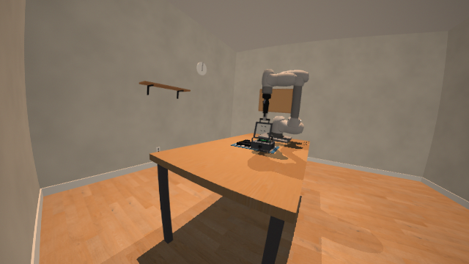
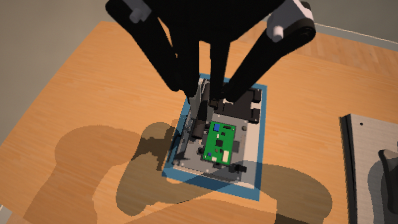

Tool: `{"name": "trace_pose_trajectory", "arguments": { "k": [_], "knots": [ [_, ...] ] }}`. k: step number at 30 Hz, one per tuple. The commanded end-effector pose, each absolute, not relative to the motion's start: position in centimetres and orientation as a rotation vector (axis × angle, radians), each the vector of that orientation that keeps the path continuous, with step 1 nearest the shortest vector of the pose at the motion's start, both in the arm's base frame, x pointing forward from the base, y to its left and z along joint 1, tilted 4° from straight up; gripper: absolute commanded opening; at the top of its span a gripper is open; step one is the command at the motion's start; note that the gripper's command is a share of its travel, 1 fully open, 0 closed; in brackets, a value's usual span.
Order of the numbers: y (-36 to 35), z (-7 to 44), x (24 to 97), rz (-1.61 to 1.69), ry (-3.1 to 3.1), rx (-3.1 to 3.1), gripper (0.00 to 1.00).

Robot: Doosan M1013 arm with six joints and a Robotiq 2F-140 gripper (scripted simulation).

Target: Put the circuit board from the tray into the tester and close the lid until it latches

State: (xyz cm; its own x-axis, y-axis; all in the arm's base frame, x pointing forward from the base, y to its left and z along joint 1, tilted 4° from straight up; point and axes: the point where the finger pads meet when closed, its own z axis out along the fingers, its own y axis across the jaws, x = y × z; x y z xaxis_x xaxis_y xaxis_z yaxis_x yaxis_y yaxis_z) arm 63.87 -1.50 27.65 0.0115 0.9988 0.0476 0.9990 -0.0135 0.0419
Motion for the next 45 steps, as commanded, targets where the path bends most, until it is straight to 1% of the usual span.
{"name": "trace_pose_trajectory", "arguments": {
  "k": [1,45],
  "knots": [
    [-1.5,27.5,63.4,-0.099,-2.204,-2.231,0.0],
    [-1.2,23.2,56.8,-0.099,-2.204,-2.231,0.0]
  ]
}}
